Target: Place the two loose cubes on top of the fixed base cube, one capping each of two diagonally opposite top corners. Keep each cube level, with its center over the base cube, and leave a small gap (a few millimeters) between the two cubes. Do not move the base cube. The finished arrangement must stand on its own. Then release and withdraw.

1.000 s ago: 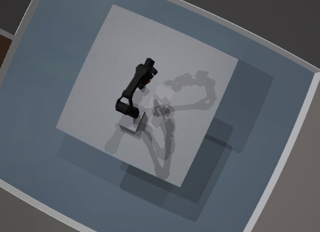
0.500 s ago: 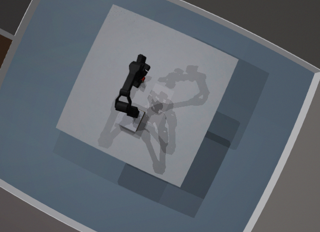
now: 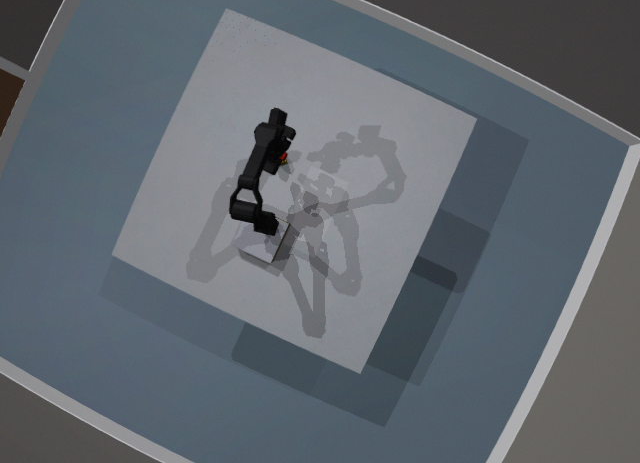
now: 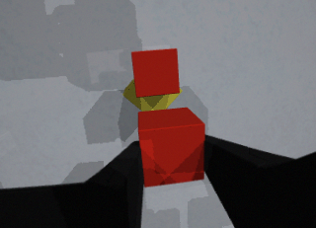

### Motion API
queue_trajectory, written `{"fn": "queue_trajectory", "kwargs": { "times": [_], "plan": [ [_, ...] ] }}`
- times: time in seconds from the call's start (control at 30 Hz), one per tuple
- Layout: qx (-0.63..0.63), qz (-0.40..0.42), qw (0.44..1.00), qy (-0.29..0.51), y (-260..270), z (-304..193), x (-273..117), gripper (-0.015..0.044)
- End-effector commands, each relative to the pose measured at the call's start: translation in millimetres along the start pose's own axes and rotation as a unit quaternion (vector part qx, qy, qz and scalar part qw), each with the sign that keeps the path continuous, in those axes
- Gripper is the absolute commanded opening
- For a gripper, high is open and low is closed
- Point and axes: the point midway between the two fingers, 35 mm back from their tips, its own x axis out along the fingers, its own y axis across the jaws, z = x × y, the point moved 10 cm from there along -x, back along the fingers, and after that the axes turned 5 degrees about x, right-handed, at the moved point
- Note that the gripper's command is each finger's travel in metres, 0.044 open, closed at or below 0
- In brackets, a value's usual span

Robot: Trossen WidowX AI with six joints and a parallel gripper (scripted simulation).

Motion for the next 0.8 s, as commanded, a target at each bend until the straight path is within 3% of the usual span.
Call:
{"fn": "queue_trajectory", "kwargs": {
  "times": [0.0,0.77],
  "plan": [
    [-0.008,0.005,1.000,0.006,1,1,16,0.0105],
    [-0.005,0.006,1.000,0.004,1,0,36,0.0105]
  ]
}}
